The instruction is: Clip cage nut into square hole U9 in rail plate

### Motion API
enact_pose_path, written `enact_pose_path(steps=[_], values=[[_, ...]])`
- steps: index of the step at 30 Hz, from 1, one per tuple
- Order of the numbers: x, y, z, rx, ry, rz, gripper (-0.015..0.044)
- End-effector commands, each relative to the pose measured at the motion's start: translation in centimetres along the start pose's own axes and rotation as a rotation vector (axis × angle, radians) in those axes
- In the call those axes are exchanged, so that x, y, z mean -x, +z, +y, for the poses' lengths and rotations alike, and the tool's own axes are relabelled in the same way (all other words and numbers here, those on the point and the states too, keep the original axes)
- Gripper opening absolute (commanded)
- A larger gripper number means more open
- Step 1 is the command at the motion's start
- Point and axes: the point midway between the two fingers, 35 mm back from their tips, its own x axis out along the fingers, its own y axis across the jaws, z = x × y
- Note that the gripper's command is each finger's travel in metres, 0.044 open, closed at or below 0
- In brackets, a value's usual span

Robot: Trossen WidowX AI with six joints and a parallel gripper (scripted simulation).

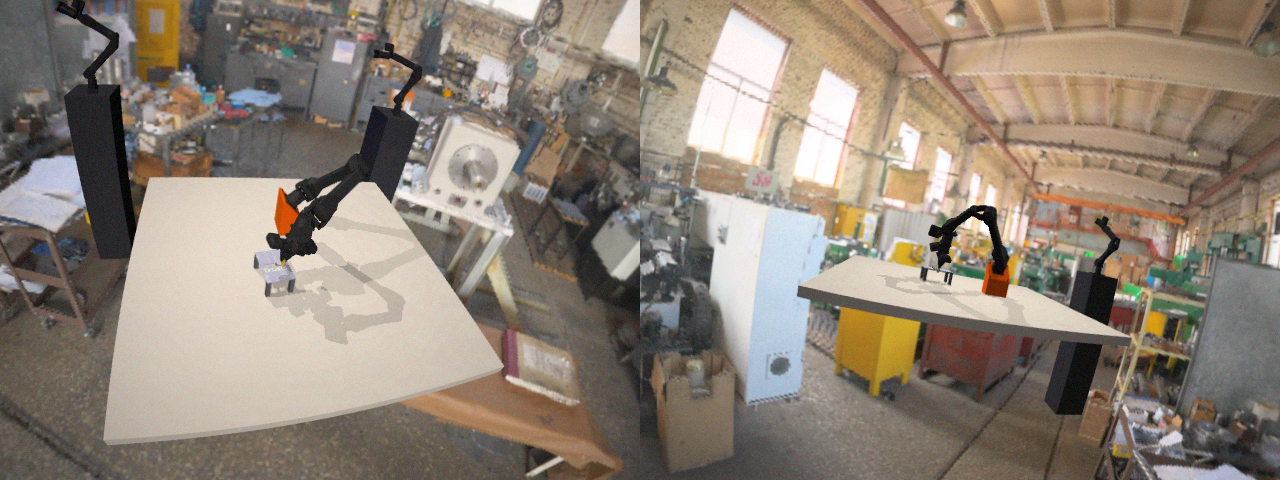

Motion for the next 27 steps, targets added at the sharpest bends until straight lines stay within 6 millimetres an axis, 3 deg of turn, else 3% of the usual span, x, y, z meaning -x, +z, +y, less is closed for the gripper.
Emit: enact_pose_path(steps=[1, 27], values=[[-0.07, -0.07, 0.08, -0.004, -0.013, 0.004, 0.0028], [-0.13, -0.09, 0.36, -0.004, -0.060, 0.004, 0.0028]])
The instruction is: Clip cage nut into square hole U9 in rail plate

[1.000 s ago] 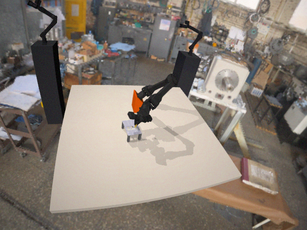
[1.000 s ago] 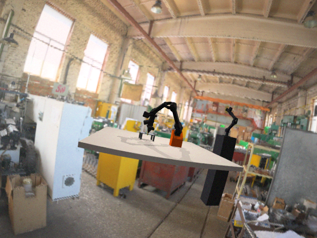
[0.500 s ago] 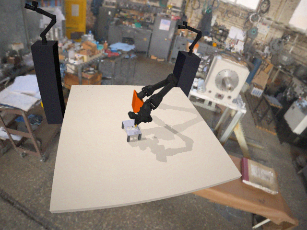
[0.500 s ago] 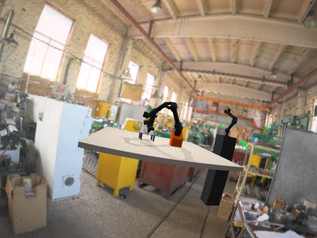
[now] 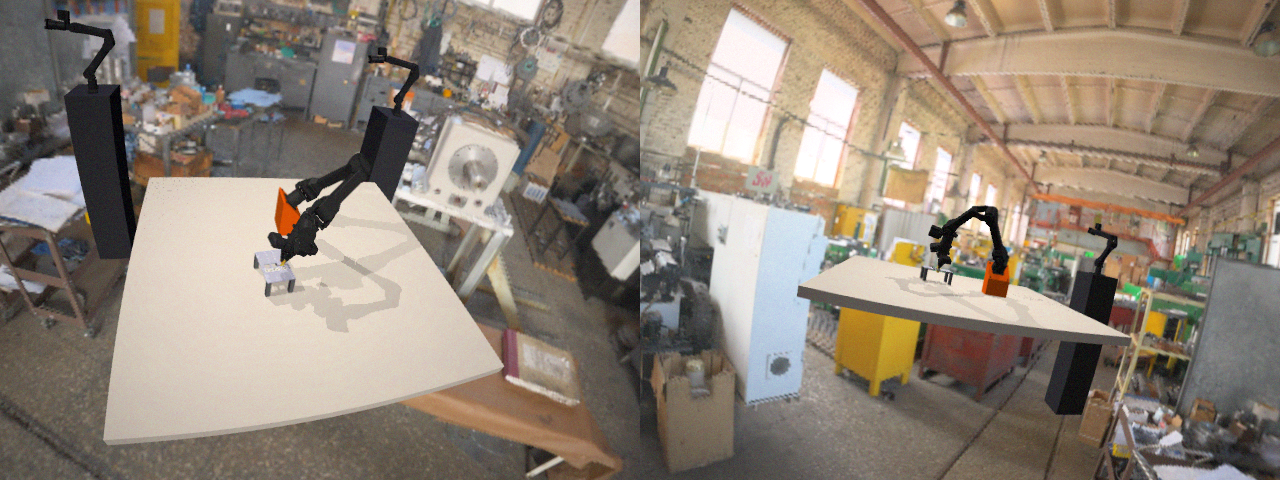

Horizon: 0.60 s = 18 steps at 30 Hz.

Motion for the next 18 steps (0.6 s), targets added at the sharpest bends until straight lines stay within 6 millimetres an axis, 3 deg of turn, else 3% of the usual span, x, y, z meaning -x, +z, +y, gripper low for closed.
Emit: enact_pose_path(steps=[1, 18], values=[[-0.08, -0.10, 0.09, -0.004, -0.012, 0.004, 0.0028], [-0.12, -0.10, 0.33, -0.004, -0.041, 0.005, 0.0028]])
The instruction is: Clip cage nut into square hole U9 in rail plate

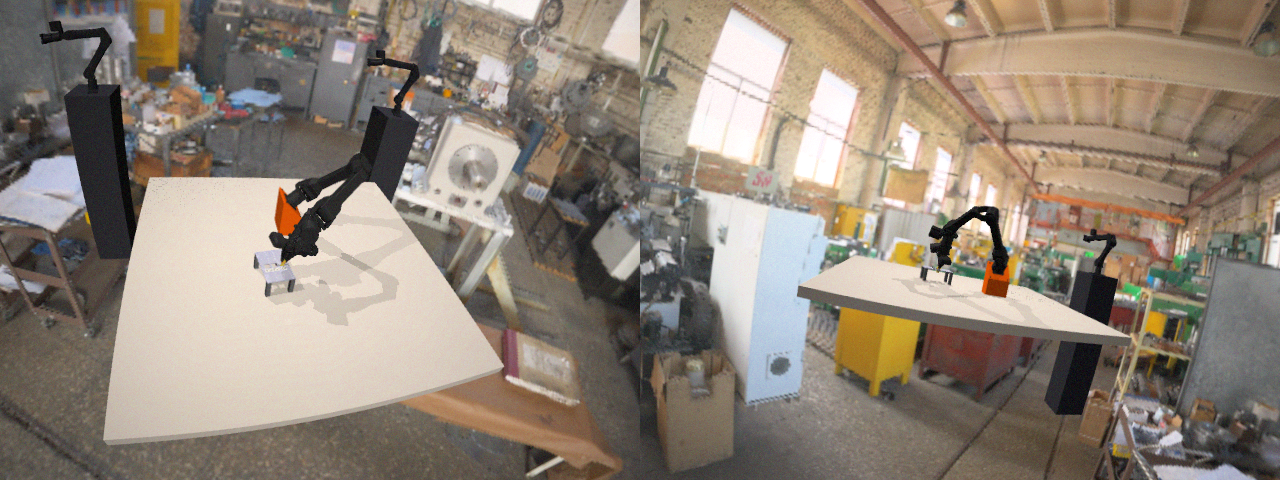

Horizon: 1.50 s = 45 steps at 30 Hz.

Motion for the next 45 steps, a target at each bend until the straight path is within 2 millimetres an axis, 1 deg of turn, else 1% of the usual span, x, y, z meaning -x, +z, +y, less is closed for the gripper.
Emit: enact_pose_path(steps=[1, 45], values=[[-0.07, -0.09, 0.11, -0.003, -0.008, 0.004, 0.0028], [-0.03, -0.09, 0.79, -0.004, -0.074, 0.005, 0.0028]])
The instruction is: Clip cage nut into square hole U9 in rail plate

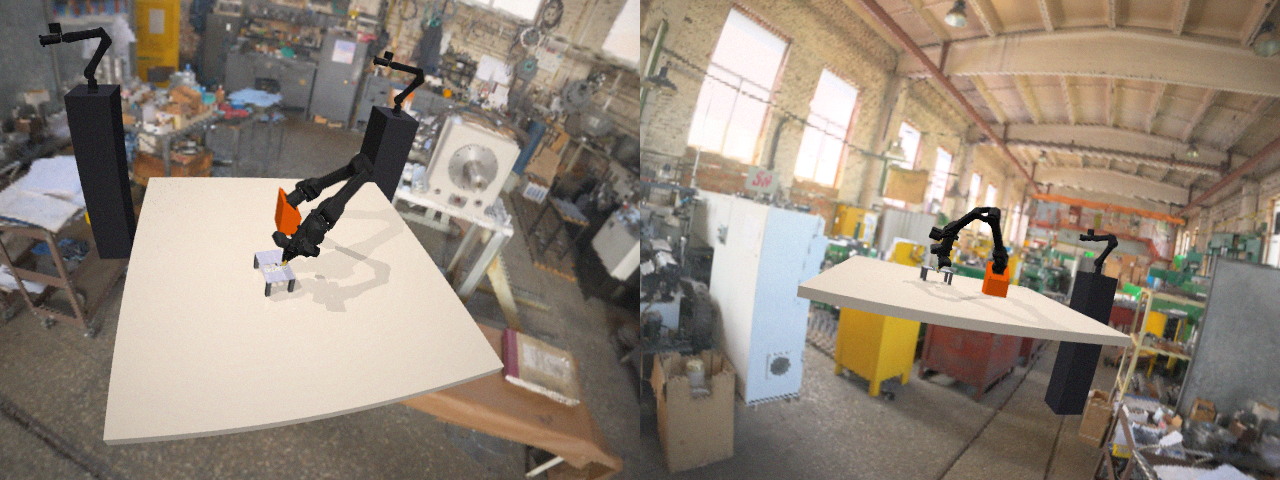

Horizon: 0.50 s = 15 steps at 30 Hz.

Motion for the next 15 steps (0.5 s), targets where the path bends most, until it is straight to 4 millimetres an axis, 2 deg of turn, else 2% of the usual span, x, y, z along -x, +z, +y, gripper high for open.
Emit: enact_pose_path(steps=[1, 15], values=[[-0.04, -0.05, 0.14, -0.003, -0.015, 0.003, 0.0028], [-0.03, -0.05, 0.32, -0.003, -0.033, 0.003, 0.0028]])
